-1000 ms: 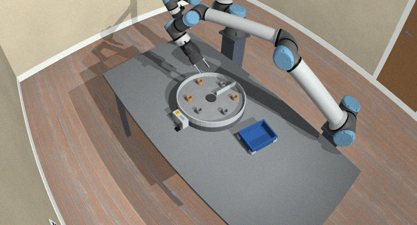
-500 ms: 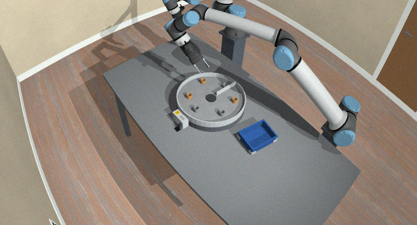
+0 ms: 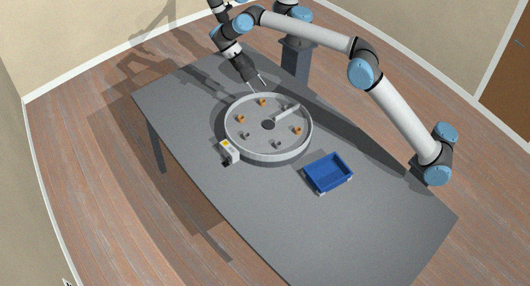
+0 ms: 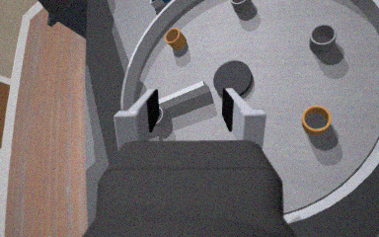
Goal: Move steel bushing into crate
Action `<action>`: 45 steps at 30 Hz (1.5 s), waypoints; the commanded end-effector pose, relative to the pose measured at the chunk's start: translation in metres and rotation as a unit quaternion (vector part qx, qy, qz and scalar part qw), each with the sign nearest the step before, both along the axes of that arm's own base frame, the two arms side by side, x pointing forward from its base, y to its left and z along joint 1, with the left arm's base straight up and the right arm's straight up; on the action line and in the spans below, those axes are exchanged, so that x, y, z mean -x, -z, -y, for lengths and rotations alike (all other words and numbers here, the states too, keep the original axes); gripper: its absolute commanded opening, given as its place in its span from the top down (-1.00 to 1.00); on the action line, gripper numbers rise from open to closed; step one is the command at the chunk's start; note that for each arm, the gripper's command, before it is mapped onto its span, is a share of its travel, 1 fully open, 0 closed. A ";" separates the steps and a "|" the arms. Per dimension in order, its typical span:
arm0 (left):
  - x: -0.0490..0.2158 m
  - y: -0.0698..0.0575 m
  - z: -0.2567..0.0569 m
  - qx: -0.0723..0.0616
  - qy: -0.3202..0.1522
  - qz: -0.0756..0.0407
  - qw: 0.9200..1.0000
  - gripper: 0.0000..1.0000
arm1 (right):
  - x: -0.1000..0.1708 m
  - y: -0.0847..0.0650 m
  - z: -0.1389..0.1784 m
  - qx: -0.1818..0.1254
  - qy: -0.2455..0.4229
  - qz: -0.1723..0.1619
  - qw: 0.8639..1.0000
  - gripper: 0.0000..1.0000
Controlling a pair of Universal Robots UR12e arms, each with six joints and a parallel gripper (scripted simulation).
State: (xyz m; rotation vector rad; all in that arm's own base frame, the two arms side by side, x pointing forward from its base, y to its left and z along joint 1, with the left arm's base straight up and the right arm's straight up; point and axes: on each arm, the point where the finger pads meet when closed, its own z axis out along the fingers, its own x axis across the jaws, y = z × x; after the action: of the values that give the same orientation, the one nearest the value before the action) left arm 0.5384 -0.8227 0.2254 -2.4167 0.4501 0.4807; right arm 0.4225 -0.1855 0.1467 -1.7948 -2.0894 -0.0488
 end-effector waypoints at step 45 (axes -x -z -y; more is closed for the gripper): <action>0.000 -0.002 0.000 0.001 0.000 0.000 1.000 -1.00 | 0.370 -0.027 0.406 0.182 0.702 -0.012 0.689 -1.00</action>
State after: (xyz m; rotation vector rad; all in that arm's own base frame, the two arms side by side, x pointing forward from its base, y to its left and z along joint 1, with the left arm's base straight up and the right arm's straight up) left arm 0.5384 -0.8227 0.2254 -2.4167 0.4501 0.4807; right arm 0.0800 -0.5773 0.1716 -3.0829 -0.3129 -0.0176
